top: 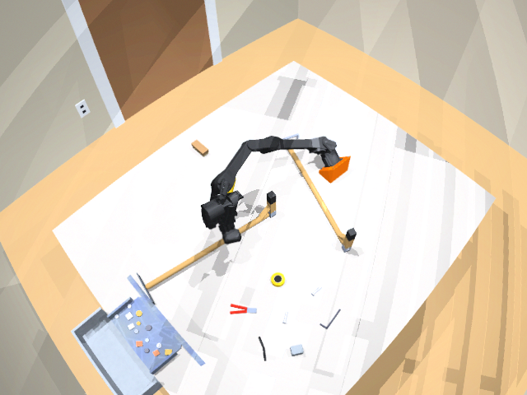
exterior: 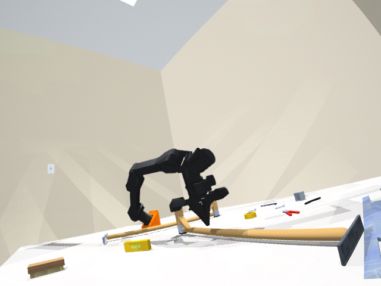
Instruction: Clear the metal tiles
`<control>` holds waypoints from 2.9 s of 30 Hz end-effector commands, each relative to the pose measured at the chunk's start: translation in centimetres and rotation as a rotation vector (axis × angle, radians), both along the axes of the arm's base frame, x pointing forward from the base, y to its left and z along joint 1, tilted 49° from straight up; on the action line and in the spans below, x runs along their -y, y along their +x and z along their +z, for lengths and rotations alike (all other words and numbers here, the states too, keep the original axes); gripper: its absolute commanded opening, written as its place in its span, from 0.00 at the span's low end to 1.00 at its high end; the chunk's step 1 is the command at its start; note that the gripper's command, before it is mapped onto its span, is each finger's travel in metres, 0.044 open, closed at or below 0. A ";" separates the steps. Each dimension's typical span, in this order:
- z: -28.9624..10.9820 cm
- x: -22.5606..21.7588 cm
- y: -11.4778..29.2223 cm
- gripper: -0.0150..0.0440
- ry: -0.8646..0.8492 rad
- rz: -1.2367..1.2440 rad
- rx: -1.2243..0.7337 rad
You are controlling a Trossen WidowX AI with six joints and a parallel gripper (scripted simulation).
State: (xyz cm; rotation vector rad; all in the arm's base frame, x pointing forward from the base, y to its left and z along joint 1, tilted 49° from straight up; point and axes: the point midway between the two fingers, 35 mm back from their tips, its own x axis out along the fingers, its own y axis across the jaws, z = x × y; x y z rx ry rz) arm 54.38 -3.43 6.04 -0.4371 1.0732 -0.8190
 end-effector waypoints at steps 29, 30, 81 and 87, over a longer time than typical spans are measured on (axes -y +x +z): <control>0.0 0.0 0.0 0.25 0.000 0.000 0.000; 0.0 0.0 0.0 0.25 0.000 0.000 0.000; 0.0 0.0 0.0 0.25 0.000 0.000 0.000; 0.0 0.0 0.0 0.25 0.000 0.000 0.000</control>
